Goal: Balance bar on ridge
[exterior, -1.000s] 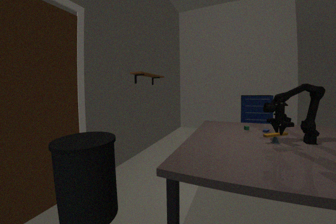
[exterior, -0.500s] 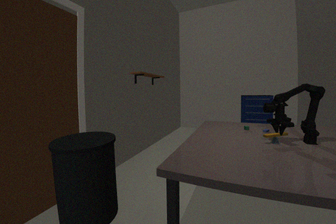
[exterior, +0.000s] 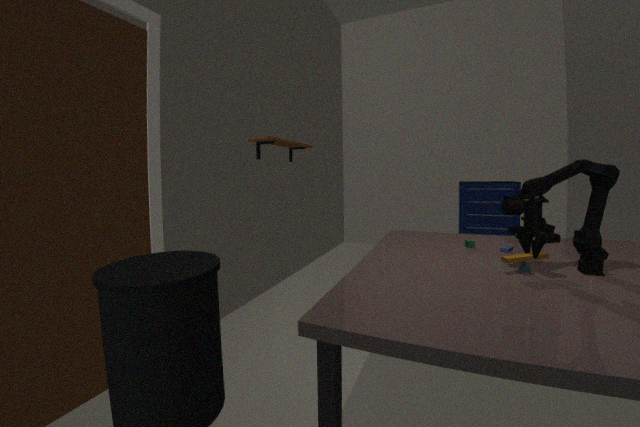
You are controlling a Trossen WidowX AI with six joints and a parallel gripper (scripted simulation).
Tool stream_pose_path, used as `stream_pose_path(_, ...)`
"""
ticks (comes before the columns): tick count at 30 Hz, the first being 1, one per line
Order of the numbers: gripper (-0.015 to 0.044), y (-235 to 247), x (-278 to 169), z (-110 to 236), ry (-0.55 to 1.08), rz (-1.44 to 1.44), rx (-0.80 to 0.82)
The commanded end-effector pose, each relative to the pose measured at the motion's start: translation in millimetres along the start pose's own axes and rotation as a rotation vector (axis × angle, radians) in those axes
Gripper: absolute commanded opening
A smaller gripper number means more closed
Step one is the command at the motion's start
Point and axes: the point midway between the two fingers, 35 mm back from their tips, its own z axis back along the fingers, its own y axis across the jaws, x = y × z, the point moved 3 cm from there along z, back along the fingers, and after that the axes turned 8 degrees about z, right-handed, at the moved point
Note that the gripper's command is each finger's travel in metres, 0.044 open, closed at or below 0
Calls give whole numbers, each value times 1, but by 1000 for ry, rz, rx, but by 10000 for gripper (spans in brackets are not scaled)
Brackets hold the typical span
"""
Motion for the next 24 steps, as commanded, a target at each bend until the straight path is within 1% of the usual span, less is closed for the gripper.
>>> stream_pose_path(1, 0, 0, 0, -1, 1, -5, 0)
stream_pose_path(24, 0, 0, 0, -3, 1, -5, 0)
